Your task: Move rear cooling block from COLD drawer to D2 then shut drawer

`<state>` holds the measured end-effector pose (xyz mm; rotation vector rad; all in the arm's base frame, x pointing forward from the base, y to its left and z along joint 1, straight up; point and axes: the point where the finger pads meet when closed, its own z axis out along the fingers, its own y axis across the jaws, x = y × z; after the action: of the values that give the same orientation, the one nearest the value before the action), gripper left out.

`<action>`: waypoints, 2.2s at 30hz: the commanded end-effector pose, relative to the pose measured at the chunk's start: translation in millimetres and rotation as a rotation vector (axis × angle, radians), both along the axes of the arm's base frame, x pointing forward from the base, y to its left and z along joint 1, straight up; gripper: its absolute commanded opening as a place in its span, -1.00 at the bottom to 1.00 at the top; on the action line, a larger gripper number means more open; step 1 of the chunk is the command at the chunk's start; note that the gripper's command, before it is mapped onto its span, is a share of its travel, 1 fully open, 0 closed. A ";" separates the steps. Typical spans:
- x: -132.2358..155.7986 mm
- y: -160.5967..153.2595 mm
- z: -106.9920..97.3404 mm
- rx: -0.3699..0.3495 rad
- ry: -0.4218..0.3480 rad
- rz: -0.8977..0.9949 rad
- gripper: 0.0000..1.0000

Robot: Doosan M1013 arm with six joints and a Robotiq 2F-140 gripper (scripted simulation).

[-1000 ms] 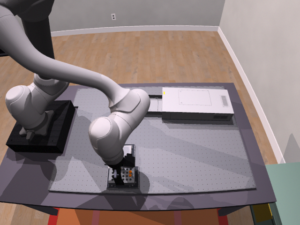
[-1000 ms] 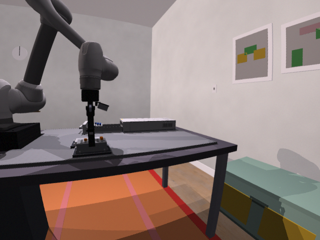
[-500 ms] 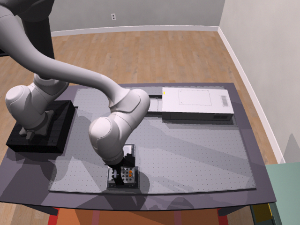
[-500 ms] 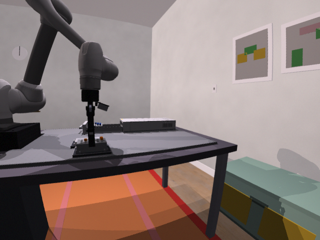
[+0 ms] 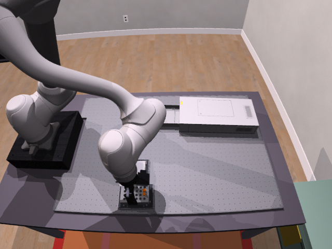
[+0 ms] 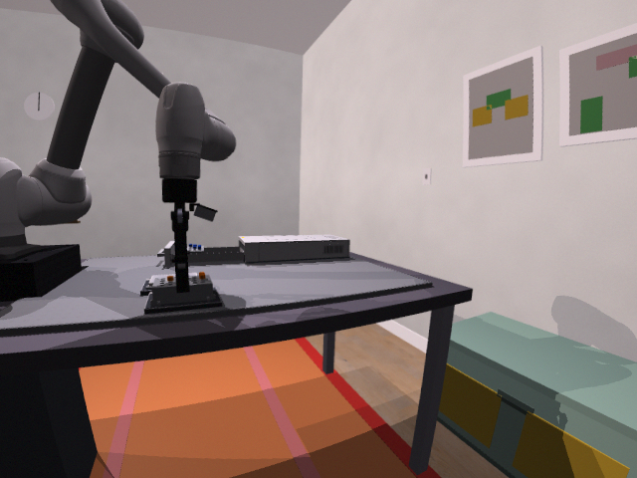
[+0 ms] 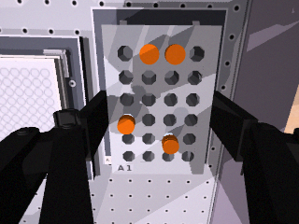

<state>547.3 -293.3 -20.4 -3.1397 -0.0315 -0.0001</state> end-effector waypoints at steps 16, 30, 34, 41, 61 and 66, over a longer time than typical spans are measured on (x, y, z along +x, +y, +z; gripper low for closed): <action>0.5 -0.2 0.7 0.000 -0.001 0.000 -0.50; 0.5 -0.2 0.7 0.000 -0.001 0.000 -0.08; 0.5 -0.2 0.7 0.000 -0.001 0.000 -0.02; 0.5 -0.2 0.7 0.000 -0.001 0.000 0.19; 0.5 -0.2 0.7 0.000 -0.001 0.000 0.32; 0.5 -0.2 0.7 0.000 -0.001 0.000 0.32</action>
<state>547.3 -293.3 -20.4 -3.1398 -0.0315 -0.0002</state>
